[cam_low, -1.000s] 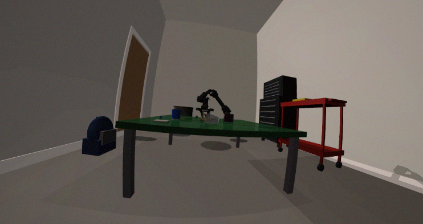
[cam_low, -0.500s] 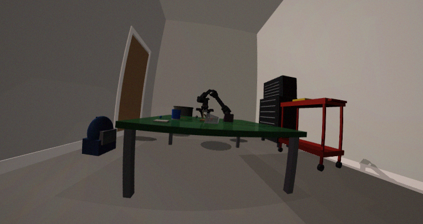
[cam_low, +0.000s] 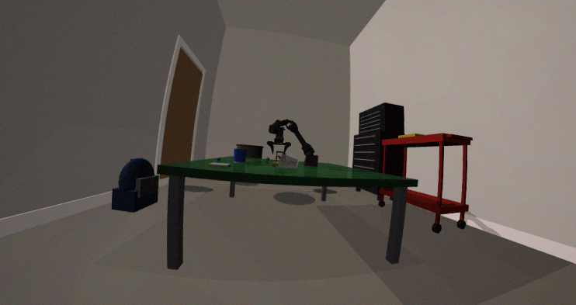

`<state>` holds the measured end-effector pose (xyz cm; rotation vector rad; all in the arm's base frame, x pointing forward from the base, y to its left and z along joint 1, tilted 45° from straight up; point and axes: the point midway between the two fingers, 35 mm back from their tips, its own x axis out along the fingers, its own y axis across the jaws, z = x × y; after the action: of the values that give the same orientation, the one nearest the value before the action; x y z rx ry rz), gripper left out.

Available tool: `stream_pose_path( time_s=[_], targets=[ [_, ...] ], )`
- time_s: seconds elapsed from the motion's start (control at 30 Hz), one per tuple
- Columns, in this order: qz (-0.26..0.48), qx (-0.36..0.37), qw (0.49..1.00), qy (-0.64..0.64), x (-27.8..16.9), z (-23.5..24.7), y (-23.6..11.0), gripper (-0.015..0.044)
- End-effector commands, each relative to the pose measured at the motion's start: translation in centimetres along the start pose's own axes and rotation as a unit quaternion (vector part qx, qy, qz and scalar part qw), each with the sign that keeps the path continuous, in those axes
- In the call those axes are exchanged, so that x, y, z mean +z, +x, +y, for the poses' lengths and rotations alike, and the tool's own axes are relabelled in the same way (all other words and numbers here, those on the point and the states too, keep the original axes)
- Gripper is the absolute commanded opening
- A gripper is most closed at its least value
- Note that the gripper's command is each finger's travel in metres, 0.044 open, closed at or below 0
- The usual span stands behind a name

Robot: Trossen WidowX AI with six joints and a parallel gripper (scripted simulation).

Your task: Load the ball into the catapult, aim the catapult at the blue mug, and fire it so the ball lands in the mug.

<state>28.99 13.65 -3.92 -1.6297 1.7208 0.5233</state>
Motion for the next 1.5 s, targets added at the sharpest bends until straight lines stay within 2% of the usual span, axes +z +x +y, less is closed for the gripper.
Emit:
stream_pose_path(
  time_s=[0.0,0.07,0.1,0.37,0.43,0.57,1.47],
  targets=[
    [-0.007,-0.002,1.000,0.005,-0.2,0.3,-5.1,0.0440],
    [-0.007,-0.002,1.000,0.005,-0.2,0.3,-5.4,0.0440],
    [-0.007,-0.006,1.000,0.000,0.1,0.1,-3.4,0.0440],
    [-0.004,-0.006,1.000,0.005,-0.2,0.4,-4.9,0.0440],
    [-0.004,-0.006,1.000,0.005,-0.2,0.3,-4.1,0.0440],
    [-0.004,-0.006,1.000,0.005,-0.2,0.3,-0.3,0.0440],
    [-0.003,-0.007,1.000,0.006,-0.1,0.2,3.3,0.0440]
  ],
)
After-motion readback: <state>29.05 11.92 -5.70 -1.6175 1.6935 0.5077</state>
